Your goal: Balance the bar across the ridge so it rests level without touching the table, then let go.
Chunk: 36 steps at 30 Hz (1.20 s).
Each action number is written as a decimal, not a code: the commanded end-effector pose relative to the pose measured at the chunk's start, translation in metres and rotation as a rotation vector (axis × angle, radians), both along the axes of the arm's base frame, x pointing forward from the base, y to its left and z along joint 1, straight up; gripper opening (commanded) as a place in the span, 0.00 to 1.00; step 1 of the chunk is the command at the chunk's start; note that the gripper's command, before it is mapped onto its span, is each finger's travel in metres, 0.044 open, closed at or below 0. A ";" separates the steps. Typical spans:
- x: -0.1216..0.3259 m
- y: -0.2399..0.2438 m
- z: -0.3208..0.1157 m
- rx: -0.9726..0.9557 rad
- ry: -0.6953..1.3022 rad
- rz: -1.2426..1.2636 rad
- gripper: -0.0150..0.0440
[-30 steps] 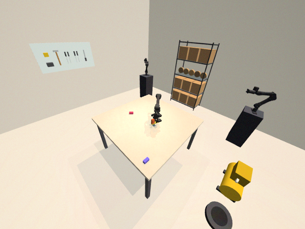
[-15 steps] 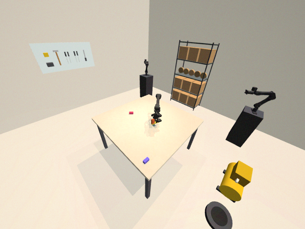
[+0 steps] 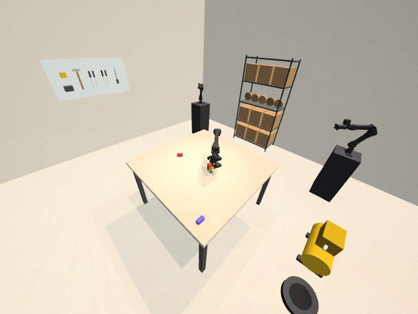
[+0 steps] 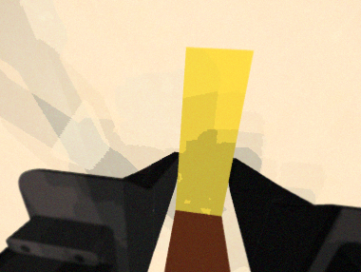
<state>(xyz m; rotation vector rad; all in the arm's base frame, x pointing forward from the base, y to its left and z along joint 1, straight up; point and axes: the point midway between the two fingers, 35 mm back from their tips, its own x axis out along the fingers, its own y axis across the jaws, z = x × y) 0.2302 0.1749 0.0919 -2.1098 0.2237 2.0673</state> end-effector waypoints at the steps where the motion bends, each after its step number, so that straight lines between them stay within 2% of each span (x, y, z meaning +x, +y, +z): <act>1: 0.000 0.000 0.000 0.000 0.000 0.000 0.54; 36: 0.000 0.000 0.000 0.000 0.000 0.000 0.57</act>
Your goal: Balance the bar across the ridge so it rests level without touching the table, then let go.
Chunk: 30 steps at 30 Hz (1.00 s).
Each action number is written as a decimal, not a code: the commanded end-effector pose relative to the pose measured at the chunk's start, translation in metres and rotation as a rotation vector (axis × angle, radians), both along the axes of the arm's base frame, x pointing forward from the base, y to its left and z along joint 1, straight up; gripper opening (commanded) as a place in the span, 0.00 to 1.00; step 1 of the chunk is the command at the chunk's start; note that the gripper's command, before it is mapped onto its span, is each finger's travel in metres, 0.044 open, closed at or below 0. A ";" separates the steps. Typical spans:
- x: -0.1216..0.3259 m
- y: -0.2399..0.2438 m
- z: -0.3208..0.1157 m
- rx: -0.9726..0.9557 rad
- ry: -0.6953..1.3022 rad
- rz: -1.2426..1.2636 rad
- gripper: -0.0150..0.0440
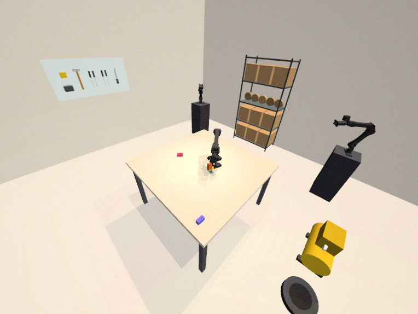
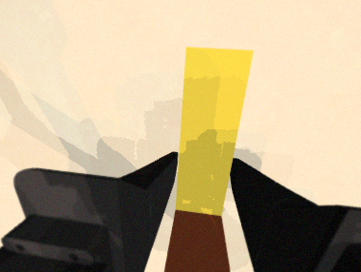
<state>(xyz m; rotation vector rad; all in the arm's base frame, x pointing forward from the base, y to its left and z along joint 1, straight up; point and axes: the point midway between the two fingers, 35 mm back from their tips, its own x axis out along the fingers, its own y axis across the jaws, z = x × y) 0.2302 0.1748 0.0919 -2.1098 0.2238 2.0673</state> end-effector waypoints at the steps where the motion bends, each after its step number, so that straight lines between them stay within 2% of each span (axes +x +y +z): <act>1: 0.000 0.000 0.000 0.000 0.000 0.000 0.57; 10: 0.000 0.000 0.000 0.000 0.000 0.000 0.57; 20: 0.000 0.000 0.000 0.000 0.000 0.000 1.00; 24: 0.001 0.001 0.008 0.000 0.000 0.000 1.00; 30: 0.000 0.000 0.082 0.000 0.000 0.000 1.00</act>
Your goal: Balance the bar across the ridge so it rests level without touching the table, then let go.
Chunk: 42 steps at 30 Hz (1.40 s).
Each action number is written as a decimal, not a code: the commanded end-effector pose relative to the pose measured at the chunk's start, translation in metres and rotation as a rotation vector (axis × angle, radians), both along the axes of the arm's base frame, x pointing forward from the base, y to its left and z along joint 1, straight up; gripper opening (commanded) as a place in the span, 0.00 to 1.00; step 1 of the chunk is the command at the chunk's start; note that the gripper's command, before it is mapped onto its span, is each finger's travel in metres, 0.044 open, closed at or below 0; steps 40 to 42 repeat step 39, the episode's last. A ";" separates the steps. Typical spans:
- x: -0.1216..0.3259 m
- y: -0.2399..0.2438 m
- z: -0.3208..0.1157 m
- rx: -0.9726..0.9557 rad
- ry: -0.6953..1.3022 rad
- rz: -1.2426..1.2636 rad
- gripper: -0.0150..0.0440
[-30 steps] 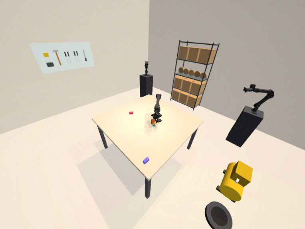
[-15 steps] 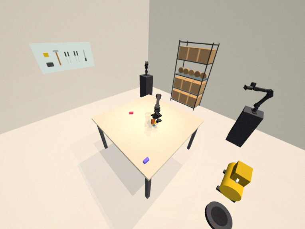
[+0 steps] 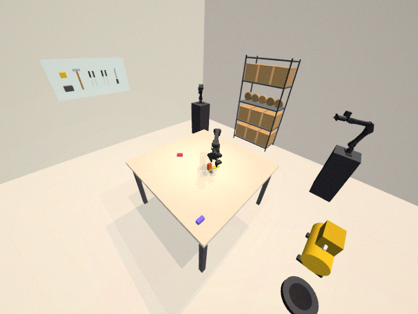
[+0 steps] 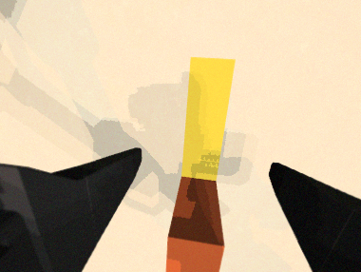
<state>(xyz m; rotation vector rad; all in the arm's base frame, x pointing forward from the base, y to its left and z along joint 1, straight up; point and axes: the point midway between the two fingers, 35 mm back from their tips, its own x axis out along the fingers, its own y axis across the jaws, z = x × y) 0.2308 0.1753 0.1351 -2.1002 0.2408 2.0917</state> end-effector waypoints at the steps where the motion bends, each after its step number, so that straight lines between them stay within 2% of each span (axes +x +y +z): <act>1: -0.002 -0.001 0.049 0.014 -0.018 -0.001 1.00; 42: -0.003 -0.002 0.057 0.014 -0.018 -0.001 1.00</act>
